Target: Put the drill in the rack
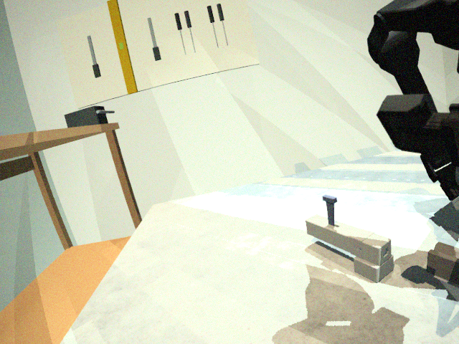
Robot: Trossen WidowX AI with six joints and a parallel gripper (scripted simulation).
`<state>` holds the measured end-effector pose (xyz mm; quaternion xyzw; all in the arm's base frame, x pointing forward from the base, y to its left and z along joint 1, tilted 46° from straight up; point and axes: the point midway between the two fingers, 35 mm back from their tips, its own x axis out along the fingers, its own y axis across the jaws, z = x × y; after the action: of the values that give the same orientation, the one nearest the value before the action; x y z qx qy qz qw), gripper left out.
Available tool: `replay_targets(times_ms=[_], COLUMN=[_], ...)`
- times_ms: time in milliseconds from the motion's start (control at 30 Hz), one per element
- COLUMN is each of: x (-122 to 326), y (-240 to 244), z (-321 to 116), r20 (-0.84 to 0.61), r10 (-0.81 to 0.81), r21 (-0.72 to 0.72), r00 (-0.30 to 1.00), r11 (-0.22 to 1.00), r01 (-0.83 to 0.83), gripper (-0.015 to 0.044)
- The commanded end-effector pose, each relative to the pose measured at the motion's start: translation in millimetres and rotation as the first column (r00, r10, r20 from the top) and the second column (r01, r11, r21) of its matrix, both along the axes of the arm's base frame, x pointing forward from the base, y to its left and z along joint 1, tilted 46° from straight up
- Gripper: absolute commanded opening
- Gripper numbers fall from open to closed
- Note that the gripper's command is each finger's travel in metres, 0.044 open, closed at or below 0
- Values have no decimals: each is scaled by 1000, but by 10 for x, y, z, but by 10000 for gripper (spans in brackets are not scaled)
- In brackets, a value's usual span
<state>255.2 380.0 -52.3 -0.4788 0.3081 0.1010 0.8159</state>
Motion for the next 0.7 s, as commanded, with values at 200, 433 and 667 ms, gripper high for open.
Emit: replay_targets(times_ms=[200,433,667], x=[479,515,364], y=[-1151,-1881,-2608], z=[690,1139,1623], r20=[-167,-253,-321], r10=[-271,-436,-594], r21=[-205,-317,-426], r00=[948,864,737], r11=[950,881,786], r01=[236,351,448], gripper=[0,0,0])
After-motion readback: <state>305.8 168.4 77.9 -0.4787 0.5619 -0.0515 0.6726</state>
